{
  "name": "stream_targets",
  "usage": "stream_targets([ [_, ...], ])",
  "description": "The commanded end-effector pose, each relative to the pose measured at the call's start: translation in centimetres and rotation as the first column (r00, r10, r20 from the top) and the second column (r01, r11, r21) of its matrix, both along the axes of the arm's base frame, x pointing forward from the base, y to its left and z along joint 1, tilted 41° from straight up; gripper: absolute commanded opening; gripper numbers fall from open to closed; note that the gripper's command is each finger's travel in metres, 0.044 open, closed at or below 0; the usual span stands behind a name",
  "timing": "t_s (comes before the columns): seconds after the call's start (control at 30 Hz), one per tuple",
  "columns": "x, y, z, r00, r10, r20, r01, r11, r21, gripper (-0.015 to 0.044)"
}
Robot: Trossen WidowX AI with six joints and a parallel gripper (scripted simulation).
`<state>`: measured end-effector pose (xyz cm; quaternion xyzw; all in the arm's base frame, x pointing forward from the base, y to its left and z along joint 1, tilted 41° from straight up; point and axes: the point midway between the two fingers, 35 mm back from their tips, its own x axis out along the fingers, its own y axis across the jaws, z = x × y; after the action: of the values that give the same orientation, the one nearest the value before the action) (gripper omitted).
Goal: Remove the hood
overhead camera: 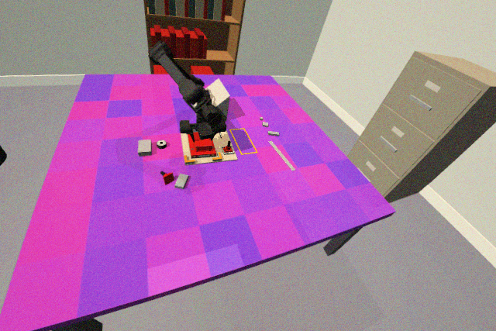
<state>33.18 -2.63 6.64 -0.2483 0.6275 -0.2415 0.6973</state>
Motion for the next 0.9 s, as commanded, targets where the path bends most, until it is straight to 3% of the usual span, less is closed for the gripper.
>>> stream_targets([
  [0.0,0.0,0.2,0.3,1.0,-0.003,0.004,0.003,1.0,0.003,0.0],
  [0.87,-0.3,2.7,3.1,1.0,-0.002,0.003,0.002,1.0,0.005,0.0],
])
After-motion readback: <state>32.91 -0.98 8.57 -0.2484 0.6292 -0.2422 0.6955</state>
